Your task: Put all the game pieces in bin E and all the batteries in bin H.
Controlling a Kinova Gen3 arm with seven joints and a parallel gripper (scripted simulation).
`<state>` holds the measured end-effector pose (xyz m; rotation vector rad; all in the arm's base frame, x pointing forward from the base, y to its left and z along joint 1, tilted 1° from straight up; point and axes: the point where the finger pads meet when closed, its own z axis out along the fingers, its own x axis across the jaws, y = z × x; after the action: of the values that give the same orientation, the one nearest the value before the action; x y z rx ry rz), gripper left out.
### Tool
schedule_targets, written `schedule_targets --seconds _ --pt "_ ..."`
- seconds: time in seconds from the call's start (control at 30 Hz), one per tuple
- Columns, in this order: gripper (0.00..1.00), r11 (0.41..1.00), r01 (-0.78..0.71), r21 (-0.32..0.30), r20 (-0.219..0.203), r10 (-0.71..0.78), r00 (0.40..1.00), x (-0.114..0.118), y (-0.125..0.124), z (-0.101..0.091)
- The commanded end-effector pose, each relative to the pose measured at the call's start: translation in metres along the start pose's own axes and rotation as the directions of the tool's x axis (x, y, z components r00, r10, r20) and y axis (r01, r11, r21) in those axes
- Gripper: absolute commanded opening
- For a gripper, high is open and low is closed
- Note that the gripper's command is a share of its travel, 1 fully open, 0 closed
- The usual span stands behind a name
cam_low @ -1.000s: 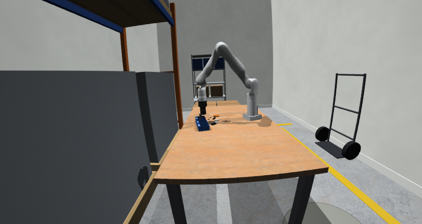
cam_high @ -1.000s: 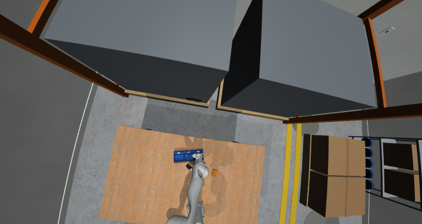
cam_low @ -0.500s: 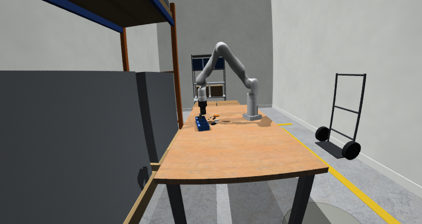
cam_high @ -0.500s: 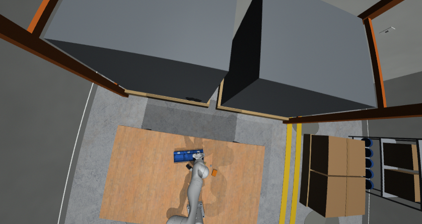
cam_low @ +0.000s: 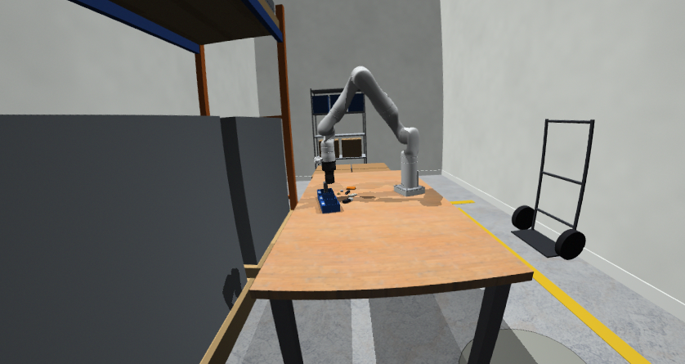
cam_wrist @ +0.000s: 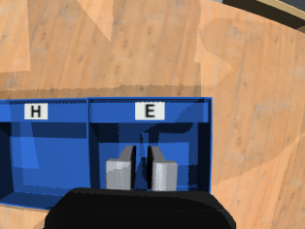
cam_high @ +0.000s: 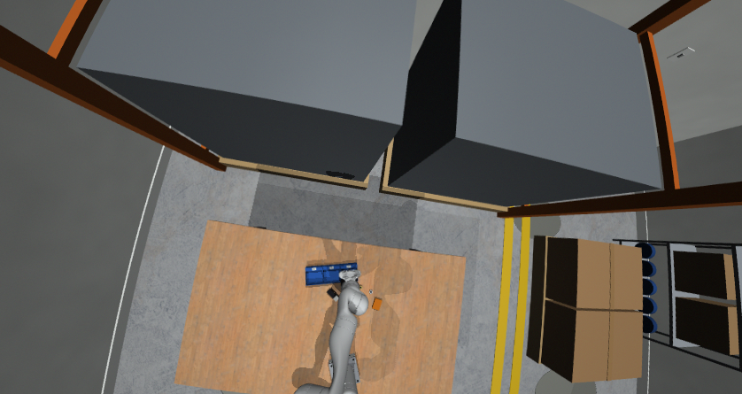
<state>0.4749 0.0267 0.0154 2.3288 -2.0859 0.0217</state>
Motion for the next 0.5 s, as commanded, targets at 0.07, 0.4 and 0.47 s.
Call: schedule_targets --seconds 0.07,0.4,0.47 --pt "0.31 1.000 0.003 0.007 0.002 -0.003 1.000 -0.002 -0.002 -0.006" --pt "0.31 1.000 0.003 0.007 0.002 -0.003 1.000 -0.002 -0.002 -0.028" --pt "0.31 1.000 0.003 0.007 0.002 -0.003 1.000 -0.002 -0.002 -0.036"
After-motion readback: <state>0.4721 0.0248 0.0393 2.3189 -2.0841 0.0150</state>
